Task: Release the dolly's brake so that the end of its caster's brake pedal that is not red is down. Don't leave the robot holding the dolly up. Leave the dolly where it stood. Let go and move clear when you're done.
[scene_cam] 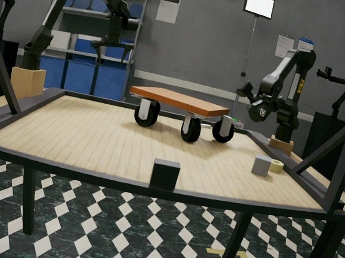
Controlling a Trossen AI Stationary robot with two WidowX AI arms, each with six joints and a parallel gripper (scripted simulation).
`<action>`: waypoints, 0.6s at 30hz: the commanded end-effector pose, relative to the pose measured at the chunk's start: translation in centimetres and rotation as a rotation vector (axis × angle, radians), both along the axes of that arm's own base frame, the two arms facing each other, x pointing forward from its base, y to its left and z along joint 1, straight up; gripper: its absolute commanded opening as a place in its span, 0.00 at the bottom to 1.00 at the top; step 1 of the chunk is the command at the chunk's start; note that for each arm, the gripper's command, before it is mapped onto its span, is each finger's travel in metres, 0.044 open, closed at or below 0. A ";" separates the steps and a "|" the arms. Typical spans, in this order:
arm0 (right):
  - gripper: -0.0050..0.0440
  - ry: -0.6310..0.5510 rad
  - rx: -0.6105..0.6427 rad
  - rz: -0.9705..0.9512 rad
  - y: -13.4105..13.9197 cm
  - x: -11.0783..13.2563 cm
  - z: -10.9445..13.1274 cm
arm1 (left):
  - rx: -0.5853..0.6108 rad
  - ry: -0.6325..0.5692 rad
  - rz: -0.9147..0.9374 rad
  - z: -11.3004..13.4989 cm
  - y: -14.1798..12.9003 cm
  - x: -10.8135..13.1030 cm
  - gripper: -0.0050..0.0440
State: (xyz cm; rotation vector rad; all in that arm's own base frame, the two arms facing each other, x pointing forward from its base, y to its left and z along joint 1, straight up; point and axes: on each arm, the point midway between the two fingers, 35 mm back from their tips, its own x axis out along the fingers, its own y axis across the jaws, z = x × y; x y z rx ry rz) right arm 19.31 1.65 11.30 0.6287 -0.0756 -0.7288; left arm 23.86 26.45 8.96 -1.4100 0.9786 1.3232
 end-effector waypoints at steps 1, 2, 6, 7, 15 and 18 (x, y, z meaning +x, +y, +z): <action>1.00 -0.007 0.009 0.000 0.1 0.1 0.1 | 0.018 -0.016 0.000 0.8 0.2 0.2 1.00; 1.00 -0.007 0.009 0.000 0.1 0.1 0.1 | 0.018 -0.016 0.000 0.8 0.2 0.2 1.00; 1.00 -0.007 0.009 0.000 0.1 0.1 0.1 | 0.018 -0.016 0.000 0.8 0.2 0.2 1.00; 1.00 -0.007 0.009 0.000 0.1 0.1 0.1 | 0.018 -0.016 0.000 0.8 0.2 0.2 1.00; 1.00 -0.007 0.009 0.000 0.1 0.1 0.1 | 0.018 -0.016 0.000 0.8 0.2 0.2 1.00; 0.95 -0.002 0.012 -0.003 0.2 0.1 0.2 | 0.019 -0.022 -0.002 0.9 0.1 0.1 1.00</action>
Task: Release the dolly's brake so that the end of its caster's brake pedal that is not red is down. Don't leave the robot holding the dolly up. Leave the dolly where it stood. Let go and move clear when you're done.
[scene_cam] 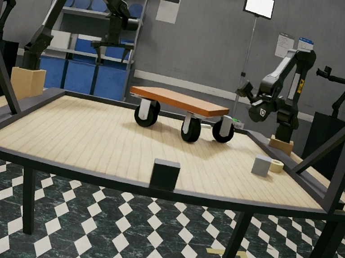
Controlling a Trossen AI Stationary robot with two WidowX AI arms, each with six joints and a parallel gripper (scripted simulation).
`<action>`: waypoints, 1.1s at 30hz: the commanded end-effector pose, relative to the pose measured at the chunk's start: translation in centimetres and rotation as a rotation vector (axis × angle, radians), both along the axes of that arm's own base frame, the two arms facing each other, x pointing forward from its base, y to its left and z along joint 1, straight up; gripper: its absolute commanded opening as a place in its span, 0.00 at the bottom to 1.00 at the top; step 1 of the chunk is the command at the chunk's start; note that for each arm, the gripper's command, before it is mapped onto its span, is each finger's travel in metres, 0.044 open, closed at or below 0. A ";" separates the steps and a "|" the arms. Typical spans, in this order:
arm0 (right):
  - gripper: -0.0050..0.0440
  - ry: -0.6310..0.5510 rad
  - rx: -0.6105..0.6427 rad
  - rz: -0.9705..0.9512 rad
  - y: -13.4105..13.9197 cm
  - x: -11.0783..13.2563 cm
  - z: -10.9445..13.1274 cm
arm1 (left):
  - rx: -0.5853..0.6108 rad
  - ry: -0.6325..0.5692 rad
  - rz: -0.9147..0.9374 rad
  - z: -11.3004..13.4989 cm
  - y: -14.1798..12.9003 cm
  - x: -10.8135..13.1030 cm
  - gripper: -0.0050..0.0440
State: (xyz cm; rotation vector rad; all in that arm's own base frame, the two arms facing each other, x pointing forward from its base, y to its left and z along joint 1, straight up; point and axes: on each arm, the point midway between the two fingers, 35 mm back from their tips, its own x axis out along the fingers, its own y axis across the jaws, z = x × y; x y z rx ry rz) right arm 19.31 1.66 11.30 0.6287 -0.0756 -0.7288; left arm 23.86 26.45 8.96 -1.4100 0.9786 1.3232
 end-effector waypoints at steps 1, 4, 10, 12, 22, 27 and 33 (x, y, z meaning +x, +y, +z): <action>0.90 0.005 0.017 -0.009 0.3 0.2 0.2 | 0.016 -0.029 -0.004 0.9 0.1 0.0 1.00; 0.76 0.071 0.013 -0.032 0.5 0.4 -0.1 | 0.028 -0.092 -0.018 2.0 0.1 -0.1 1.00; 0.46 0.354 0.045 -0.077 1.9 0.9 -1.1 | 0.120 -0.360 -0.102 7.3 -0.2 -0.6 1.00; 0.36 0.436 0.053 -0.069 2.4 1.0 -1.3 | 0.154 -0.427 -0.130 8.8 -0.4 -0.8 1.00; 0.10 0.834 0.068 0.089 5.5 1.6 -1.9 | 0.381 -0.710 -0.318 16.3 -2.6 -2.3 1.00; 0.10 1.050 0.033 0.247 7.1 1.5 -1.9 | 0.543 -0.832 -0.463 20.2 -4.9 -3.3 1.00; 0.10 1.203 0.000 0.405 8.4 1.4 -1.7 | 0.687 -0.908 -0.591 23.0 -7.2 -4.2 1.00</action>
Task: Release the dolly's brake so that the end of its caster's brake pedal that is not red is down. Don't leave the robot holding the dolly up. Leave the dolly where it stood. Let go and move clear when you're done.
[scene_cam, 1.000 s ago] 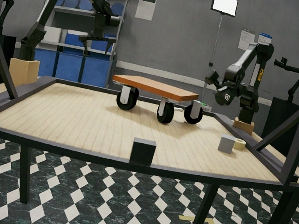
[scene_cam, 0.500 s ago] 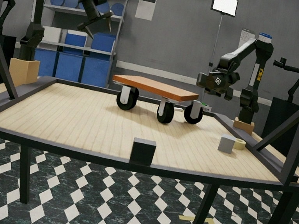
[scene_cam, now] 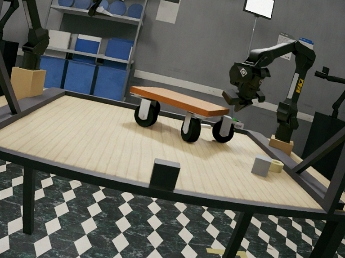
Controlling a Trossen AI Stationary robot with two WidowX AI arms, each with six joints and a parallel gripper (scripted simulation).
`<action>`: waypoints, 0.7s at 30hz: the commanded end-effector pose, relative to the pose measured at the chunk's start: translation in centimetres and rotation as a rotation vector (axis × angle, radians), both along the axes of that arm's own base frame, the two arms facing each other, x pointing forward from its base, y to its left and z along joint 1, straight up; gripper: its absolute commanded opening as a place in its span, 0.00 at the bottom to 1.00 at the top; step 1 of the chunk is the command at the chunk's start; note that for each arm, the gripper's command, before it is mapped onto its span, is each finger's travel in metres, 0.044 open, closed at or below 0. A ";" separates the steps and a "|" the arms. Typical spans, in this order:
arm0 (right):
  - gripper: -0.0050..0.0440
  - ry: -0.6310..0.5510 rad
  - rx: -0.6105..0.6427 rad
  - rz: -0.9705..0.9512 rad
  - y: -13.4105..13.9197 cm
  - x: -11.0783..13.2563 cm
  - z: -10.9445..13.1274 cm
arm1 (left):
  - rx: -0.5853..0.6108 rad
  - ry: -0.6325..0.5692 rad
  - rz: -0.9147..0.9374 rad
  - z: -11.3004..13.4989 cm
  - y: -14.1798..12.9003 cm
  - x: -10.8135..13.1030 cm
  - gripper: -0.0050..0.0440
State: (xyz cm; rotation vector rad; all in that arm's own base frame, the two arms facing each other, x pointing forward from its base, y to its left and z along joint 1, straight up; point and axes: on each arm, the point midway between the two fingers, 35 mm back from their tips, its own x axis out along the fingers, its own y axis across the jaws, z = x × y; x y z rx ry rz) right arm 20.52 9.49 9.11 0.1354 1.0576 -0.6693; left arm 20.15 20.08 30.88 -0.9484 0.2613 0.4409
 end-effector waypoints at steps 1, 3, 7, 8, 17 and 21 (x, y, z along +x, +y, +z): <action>0.10 0.116 0.028 0.126 0.9 0.1 0.5 | 0.101 -0.065 -0.059 1.7 -1.5 -0.7 1.00; 0.10 0.208 0.067 0.225 1.9 -0.1 0.7 | 0.239 -0.119 -0.125 3.4 -3.7 -1.4 1.00; 0.10 0.325 0.116 0.409 3.3 -0.3 1.3 | 0.427 -0.177 -0.210 5.2 -6.8 -2.4 1.00; 0.10 0.351 0.130 0.457 3.6 -0.3 1.5 | 0.475 -0.189 -0.231 5.6 -7.6 -2.6 1.00; 0.08 0.487 0.218 0.817 5.9 -0.6 2.9 | 0.796 -0.247 -0.372 7.1 -13.3 -3.9 1.00; 0.02 0.517 0.259 0.962 6.8 -0.7 3.6 | 0.930 -0.259 -0.431 7.2 -15.7 -4.3 1.00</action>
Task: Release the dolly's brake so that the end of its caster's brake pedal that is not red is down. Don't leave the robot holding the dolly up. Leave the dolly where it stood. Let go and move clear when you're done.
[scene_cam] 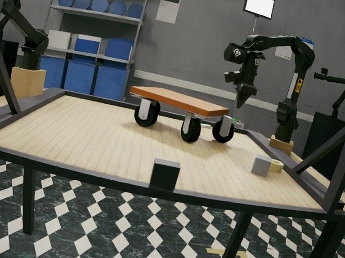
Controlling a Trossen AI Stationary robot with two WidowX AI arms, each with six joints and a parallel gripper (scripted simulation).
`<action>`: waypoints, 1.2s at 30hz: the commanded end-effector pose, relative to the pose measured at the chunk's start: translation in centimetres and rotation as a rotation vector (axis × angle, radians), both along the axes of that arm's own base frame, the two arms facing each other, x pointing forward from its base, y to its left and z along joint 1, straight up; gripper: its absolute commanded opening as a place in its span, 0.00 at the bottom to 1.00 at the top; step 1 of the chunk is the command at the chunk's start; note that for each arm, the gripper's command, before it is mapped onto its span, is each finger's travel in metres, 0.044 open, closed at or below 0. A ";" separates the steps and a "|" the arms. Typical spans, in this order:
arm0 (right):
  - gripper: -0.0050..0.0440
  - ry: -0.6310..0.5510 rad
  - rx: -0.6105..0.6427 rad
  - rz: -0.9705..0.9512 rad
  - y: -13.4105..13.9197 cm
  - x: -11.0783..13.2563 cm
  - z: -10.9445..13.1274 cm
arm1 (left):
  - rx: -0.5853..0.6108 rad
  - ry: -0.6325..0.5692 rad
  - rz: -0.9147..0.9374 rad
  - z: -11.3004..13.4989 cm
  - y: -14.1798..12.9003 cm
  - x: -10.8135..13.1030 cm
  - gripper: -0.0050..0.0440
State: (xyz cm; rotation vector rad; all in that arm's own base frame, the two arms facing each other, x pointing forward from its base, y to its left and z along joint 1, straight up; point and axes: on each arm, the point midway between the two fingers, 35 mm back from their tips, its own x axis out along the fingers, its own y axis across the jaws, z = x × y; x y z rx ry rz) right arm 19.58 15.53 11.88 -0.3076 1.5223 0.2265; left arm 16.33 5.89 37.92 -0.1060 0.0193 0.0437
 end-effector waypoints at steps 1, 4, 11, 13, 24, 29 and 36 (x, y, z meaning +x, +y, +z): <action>0.00 0.026 0.054 0.099 0.8 0.2 0.9 | 0.102 -0.019 -0.041 0.1 -1.7 -0.6 1.00; 0.00 0.029 0.059 0.109 0.9 0.2 1.0 | 0.113 -0.020 -0.044 0.1 -1.9 -0.6 1.00; 0.00 0.025 0.056 0.108 0.8 0.0 1.0 | 0.111 -0.020 -0.044 0.4 -1.9 -0.6 1.00; 0.00 0.025 0.056 0.108 0.8 0.0 1.0 | 0.111 -0.020 -0.044 0.4 -1.9 -0.6 1.00; 0.00 0.034 0.053 0.109 0.8 0.0 0.6 | 0.111 -0.020 -0.044 0.4 -1.9 -0.6 1.00; 0.00 0.035 0.051 0.110 0.8 0.0 0.0 | 0.111 -0.020 -0.044 0.4 -1.9 -0.6 1.00; 0.00 0.036 0.050 0.110 0.8 0.0 -1.0 | 0.111 -0.020 -0.044 0.4 -1.9 -0.6 1.00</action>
